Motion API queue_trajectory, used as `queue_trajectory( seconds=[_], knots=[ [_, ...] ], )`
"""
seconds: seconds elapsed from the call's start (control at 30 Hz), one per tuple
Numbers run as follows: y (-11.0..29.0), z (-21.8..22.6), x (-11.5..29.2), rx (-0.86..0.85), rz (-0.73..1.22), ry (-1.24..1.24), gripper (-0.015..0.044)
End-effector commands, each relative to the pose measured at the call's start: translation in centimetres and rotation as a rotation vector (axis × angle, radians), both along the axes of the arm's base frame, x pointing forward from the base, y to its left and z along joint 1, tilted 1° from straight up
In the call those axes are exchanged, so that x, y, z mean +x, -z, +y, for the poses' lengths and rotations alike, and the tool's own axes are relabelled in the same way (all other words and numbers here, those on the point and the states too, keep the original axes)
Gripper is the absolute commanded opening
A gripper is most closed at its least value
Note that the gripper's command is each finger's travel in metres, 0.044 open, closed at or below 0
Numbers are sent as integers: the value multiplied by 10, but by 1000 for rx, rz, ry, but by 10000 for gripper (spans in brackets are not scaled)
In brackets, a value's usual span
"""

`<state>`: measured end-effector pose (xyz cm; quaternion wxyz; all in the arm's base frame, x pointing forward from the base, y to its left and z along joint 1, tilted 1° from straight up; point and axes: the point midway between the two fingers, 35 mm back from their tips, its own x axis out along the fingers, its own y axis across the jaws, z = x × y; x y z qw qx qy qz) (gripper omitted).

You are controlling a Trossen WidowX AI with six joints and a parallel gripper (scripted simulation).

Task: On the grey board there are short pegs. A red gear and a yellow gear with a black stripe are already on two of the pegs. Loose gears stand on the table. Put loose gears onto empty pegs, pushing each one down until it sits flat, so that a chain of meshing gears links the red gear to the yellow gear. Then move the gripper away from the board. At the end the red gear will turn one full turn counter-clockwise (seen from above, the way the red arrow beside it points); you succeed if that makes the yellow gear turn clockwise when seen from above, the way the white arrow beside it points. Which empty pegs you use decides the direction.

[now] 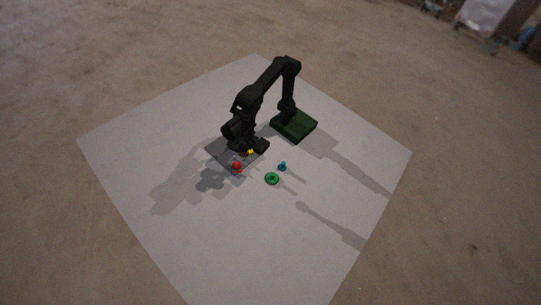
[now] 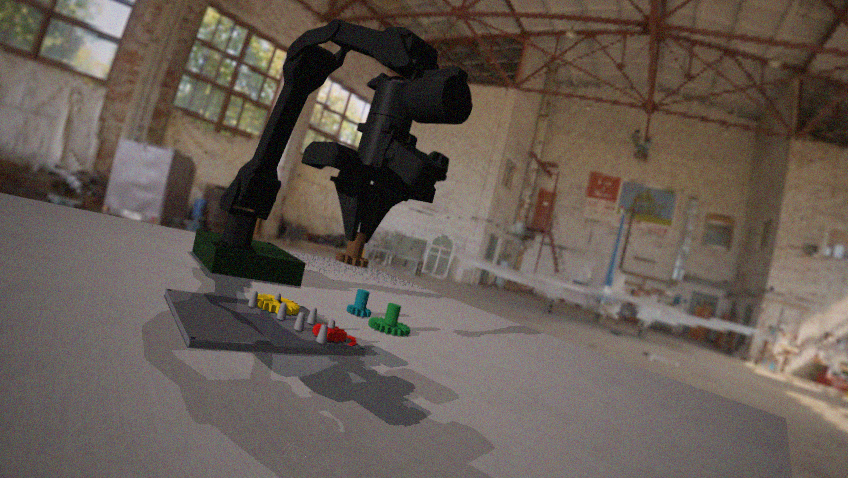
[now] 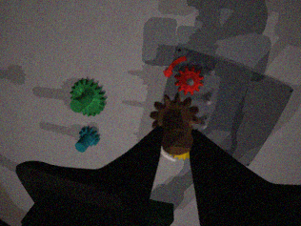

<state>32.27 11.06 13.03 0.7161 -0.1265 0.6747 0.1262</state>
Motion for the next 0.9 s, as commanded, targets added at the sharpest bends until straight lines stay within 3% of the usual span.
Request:
queue_trajectory(
  seconds=[0.0,0.57,0.87],
  knots=[
    [9,-10,3,3,6,-2,0],
    [40,-51,14,-1,5,-2,0],
    [36,-52,14,-1,5,-2,0]
  ],
)
